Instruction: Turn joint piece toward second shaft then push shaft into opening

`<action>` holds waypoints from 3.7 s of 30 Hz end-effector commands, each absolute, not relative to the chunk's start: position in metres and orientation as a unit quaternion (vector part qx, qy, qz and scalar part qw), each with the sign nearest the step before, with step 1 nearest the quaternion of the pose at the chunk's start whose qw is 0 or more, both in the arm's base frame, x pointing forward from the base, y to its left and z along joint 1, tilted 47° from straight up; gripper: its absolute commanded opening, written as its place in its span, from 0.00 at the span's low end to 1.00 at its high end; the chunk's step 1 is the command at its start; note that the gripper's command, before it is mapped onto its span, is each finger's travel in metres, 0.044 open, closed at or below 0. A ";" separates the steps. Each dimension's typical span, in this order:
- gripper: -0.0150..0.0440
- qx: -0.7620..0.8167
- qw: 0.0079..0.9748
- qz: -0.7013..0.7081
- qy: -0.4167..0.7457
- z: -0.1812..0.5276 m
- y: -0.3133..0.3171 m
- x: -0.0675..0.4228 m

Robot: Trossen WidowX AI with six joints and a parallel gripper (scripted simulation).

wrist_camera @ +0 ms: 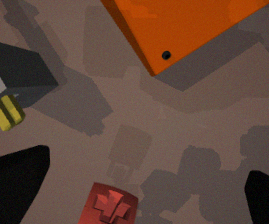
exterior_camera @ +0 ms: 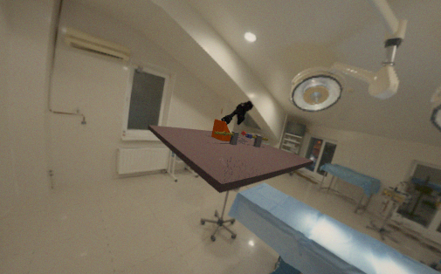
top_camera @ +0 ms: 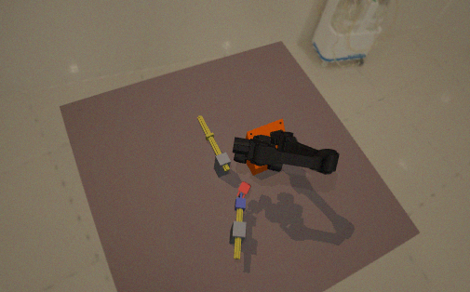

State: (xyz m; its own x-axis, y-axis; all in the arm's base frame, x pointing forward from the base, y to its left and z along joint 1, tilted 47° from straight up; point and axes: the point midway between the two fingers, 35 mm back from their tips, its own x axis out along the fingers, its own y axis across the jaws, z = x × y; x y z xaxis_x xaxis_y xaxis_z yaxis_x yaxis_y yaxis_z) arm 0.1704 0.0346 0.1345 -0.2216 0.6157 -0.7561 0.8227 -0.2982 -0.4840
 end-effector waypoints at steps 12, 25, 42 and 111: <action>1.00 0.613 0.025 -0.599 0.515 0.132 0.037 0.171; 1.00 0.614 0.026 -0.599 0.513 0.093 0.076 0.169; 1.00 0.614 0.026 -0.598 0.515 0.092 0.108 0.189; 0.56 0.614 0.025 -0.597 0.516 0.086 0.147 0.209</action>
